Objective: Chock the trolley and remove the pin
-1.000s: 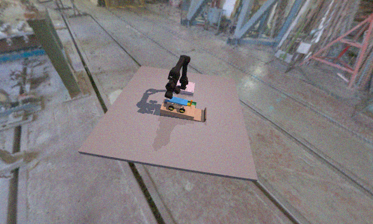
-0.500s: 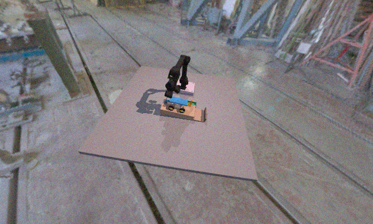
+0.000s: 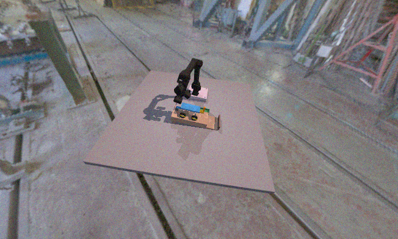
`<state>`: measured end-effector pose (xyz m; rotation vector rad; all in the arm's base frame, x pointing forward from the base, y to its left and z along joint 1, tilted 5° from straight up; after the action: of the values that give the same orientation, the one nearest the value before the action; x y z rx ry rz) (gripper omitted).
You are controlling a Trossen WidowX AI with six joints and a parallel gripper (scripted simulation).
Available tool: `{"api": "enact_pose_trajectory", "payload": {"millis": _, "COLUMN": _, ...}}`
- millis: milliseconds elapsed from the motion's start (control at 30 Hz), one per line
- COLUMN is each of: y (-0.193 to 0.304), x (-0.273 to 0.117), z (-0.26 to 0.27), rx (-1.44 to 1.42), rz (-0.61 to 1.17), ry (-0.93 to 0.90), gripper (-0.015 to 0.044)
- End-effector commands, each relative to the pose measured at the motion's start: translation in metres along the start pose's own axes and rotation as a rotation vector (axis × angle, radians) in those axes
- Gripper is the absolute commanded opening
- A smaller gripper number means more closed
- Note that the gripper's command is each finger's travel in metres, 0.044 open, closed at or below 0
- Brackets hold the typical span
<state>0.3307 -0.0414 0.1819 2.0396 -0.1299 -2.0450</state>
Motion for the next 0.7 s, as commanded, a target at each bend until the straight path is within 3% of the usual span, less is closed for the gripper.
{"api": "enact_pose_trajectory", "payload": {"millis": 0, "y": 0.007, "x": 0.0, "z": -0.002, "rx": -0.001, "rz": 0.006, "ry": 0.006, "gripper": 0.0}}
{"api": "enact_pose_trajectory", "payload": {"millis": 667, "y": 0.018, "x": 0.005, "z": 0.033, "rx": -0.001, "rz": 0.007, "ry": 0.004, "gripper": 0.0}}
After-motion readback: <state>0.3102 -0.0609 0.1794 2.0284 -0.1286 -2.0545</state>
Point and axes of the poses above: the point midway between the two fingers, 35 mm back from their tips, its own x axis out along the fingers, its own z axis across the jaws, y = z × x, the point moved 5 cm from there along -x, back along the fingers, and after that the axes turned 5 degrees about x, right-handed, at the moved point
